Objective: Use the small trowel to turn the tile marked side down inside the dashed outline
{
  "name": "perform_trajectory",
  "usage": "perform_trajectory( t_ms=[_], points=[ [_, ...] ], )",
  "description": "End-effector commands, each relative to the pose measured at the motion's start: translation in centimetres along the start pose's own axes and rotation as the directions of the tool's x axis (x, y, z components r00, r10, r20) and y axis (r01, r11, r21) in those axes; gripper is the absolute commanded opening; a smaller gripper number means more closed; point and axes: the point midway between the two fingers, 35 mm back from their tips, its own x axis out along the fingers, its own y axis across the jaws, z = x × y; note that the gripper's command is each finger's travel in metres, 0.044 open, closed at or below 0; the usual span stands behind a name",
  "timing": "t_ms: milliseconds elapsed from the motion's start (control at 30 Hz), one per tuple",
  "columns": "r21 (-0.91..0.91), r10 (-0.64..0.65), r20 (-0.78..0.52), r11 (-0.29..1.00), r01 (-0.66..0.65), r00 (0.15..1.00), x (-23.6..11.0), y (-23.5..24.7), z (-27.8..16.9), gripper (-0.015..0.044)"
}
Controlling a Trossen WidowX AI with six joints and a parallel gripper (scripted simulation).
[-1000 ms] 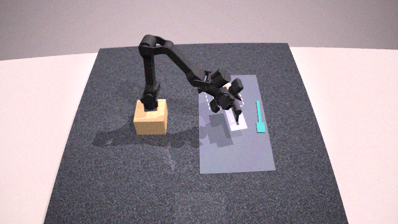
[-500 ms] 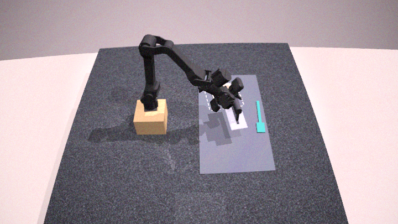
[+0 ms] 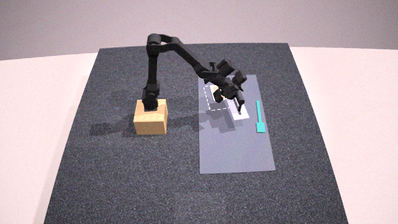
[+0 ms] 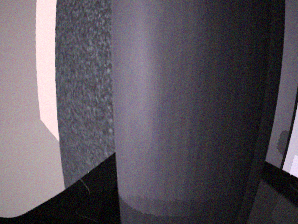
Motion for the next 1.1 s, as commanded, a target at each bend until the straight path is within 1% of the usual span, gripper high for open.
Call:
perform_trajectory(
  t_ms=[0,400,1067],
  points=[
    [-0.007,0.001,-0.004,1.0,-0.001,1.0,0.6,0.7,-1.6,0.0],
    [0.001,-0.024,-0.001,1.0,0.024,1.0,2.5,1.2,-7.4,0.0],
    [0.005,-0.027,0.01,1.0,0.027,1.0,3.9,0.6,-17.8,0.0]
  ],
)
